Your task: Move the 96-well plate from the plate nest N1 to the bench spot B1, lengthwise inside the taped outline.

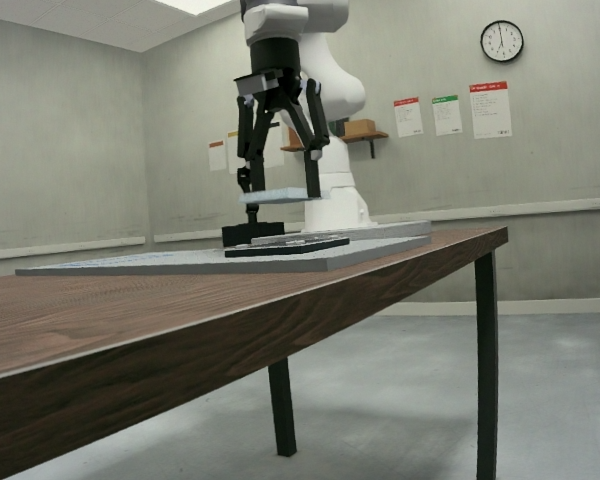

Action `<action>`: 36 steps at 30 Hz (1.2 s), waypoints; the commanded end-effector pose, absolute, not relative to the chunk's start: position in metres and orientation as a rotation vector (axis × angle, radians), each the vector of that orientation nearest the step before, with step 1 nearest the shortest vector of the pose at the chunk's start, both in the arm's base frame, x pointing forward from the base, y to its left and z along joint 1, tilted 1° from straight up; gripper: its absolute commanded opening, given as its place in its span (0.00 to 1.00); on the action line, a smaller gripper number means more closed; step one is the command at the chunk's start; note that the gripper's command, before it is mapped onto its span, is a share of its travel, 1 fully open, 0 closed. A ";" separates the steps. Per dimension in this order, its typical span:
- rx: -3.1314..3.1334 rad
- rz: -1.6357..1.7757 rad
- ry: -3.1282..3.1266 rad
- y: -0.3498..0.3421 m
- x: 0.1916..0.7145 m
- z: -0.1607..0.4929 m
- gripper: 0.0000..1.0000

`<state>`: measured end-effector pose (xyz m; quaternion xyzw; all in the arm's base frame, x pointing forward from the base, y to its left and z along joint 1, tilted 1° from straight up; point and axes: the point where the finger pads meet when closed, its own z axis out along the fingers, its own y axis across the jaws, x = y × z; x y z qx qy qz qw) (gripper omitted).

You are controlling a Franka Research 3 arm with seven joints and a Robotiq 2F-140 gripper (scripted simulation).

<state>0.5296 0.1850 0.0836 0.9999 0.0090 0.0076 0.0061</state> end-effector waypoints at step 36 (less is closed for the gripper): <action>3.127 0.009 -0.081 0.141 0.528 0.085 0.60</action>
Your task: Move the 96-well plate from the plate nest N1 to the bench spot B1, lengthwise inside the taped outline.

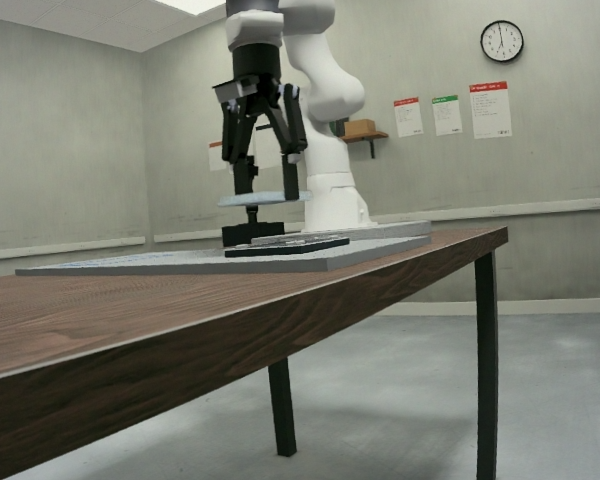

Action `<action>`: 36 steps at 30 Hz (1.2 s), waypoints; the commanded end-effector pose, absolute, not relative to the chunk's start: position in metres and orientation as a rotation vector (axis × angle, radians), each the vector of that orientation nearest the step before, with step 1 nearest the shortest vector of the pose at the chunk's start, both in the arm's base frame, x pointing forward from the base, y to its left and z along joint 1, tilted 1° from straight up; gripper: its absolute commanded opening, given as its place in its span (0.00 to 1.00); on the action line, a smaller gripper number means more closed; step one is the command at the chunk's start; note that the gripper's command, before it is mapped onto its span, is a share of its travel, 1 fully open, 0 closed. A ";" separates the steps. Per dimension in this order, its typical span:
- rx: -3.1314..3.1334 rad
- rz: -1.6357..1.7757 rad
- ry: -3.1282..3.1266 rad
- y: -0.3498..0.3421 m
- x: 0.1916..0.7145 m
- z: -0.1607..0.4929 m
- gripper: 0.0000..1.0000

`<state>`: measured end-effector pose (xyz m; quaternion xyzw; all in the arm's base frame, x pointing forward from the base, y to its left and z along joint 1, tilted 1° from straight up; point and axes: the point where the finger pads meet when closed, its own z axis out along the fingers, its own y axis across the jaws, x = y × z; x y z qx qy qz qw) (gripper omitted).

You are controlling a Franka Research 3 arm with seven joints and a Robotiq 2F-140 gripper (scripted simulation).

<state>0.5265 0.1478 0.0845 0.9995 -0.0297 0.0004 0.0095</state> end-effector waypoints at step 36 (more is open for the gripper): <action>3.127 0.009 -0.081 0.034 0.531 0.083 0.60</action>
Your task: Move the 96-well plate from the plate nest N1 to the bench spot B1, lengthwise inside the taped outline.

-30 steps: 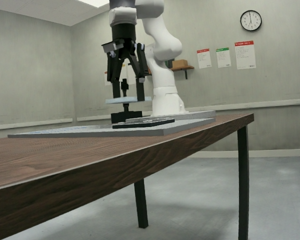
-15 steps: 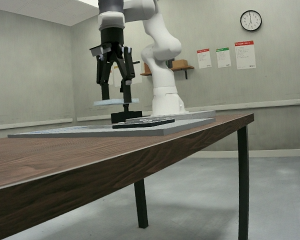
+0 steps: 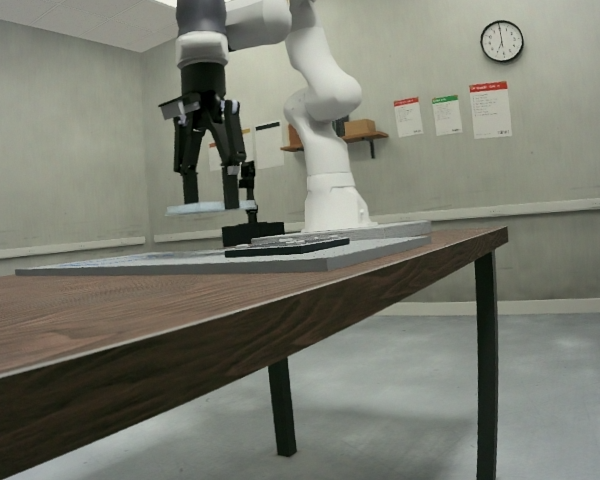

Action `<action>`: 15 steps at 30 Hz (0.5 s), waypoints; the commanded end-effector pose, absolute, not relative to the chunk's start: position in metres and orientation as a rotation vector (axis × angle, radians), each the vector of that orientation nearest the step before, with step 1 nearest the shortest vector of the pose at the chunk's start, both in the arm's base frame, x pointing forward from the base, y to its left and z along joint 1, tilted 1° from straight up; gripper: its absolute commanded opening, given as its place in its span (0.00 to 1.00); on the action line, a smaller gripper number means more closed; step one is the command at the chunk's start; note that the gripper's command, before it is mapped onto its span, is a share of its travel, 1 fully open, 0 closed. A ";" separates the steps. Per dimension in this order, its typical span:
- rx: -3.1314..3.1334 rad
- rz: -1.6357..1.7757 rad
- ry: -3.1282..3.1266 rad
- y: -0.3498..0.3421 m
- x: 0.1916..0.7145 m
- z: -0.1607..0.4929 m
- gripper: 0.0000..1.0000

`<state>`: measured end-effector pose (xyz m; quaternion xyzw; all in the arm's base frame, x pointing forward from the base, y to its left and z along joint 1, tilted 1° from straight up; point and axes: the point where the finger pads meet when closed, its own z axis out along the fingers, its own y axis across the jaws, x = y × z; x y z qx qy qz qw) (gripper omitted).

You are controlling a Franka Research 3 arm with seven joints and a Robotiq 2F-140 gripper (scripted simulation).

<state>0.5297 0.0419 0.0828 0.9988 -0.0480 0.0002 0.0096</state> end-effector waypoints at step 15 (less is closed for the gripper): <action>3.127 0.009 -0.081 -0.009 0.533 0.083 0.60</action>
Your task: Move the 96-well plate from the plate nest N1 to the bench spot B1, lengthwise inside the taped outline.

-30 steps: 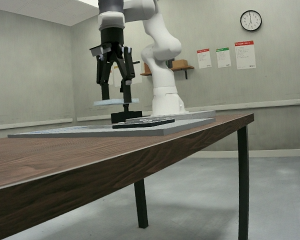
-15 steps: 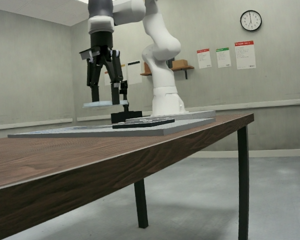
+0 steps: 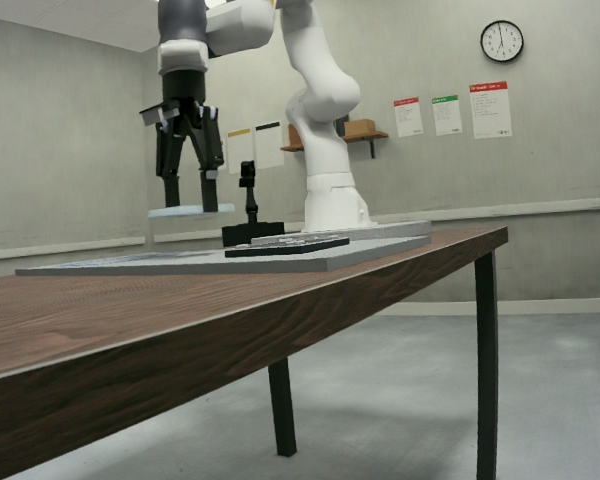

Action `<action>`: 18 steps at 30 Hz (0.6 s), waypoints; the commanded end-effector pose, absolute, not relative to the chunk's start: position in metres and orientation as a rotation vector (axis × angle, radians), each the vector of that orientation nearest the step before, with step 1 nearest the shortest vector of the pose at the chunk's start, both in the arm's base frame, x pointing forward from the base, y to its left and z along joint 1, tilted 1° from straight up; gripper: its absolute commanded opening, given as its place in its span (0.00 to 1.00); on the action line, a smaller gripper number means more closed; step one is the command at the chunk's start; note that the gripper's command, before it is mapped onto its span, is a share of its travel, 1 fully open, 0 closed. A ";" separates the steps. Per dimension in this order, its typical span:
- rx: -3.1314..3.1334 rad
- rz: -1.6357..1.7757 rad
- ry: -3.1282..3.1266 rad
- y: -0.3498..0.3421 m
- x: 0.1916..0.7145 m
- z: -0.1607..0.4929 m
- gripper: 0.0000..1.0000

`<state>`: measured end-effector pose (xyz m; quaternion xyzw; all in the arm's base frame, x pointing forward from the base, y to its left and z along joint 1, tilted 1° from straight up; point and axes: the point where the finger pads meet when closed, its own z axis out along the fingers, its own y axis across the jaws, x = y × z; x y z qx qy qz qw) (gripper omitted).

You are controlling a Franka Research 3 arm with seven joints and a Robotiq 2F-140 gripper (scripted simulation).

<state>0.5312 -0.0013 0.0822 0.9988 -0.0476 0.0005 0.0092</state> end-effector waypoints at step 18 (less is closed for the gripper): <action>3.127 0.009 -0.081 -0.063 0.534 0.082 0.60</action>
